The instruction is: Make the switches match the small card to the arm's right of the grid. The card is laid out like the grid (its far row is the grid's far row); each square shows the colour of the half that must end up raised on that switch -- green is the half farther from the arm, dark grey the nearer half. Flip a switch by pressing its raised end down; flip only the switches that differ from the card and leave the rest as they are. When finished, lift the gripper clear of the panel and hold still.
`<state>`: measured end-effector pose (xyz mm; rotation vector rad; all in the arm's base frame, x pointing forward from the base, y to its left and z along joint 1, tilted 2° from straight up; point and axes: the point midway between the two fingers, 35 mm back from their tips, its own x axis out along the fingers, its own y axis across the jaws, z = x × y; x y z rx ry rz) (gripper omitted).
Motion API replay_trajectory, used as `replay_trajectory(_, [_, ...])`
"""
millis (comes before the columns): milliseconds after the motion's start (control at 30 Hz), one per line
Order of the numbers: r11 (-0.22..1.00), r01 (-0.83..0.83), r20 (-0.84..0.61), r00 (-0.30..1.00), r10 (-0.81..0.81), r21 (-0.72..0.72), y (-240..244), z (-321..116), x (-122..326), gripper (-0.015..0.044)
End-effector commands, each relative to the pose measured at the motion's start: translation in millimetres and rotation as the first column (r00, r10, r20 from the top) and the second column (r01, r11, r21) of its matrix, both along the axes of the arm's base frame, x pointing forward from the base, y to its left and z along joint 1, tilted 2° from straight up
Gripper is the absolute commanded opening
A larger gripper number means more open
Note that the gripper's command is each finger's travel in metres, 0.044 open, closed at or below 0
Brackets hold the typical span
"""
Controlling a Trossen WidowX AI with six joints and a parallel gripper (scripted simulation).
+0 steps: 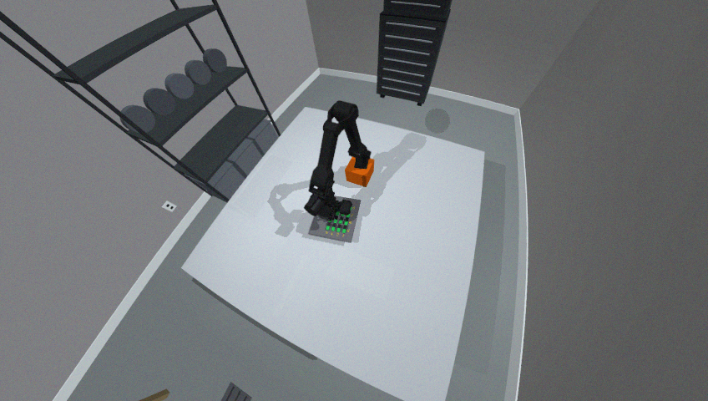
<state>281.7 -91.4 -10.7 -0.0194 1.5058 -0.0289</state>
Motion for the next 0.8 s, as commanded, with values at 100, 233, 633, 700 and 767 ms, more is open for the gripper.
replay_trajectory(100, [1.0,-0.002,0.004,1.0,0.002,0.0,0,23,-2,0.0])
replay_trajectory(233, [1.0,-0.006,0.012,1.0,0.006,0.0,2,64,-9,0.0])
replay_trajectory(633, [1.0,-0.006,0.007,1.0,0.006,0.006,80,57,-67,0.0])
replay_trajectory(700, [1.0,-0.006,0.009,1.0,0.006,0.006,80,55,-67,0.0])
replay_trajectory(767, [1.0,-0.006,0.02,1.0,0.006,0.006,80,39,-66,0.0])
